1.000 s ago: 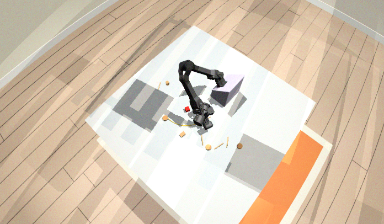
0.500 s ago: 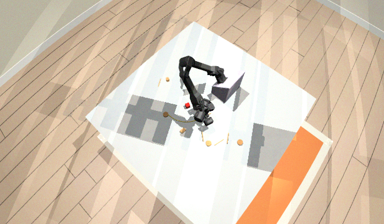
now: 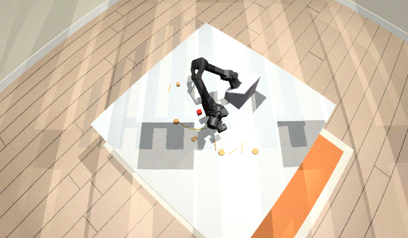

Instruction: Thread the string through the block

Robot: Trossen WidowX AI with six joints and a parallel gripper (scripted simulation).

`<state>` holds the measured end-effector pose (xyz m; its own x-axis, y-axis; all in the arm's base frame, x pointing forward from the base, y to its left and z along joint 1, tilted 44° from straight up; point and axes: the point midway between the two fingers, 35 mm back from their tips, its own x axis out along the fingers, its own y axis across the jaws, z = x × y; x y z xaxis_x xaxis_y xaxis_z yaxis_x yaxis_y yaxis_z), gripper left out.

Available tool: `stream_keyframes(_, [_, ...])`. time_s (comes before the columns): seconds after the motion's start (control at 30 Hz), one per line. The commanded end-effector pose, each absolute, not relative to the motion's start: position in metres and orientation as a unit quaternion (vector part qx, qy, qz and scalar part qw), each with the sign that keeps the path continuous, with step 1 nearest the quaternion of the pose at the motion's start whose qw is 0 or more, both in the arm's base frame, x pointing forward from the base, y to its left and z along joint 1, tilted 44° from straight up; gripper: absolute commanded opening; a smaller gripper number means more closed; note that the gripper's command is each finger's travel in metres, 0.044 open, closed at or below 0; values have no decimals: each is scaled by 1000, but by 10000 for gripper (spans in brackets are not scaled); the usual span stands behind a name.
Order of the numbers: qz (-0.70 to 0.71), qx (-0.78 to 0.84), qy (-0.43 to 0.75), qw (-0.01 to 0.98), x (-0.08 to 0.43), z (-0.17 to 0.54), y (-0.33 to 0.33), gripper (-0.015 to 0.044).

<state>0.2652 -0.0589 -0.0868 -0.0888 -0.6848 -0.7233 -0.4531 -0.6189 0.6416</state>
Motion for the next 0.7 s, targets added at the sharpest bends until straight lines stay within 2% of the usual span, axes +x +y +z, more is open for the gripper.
stream_keyframes(0.0, [-603, 668, -426, 93, 266, -83, -54, 0])
stream_keyframes(0.67, [-603, 668, -426, 93, 268, -64, -37, 0])
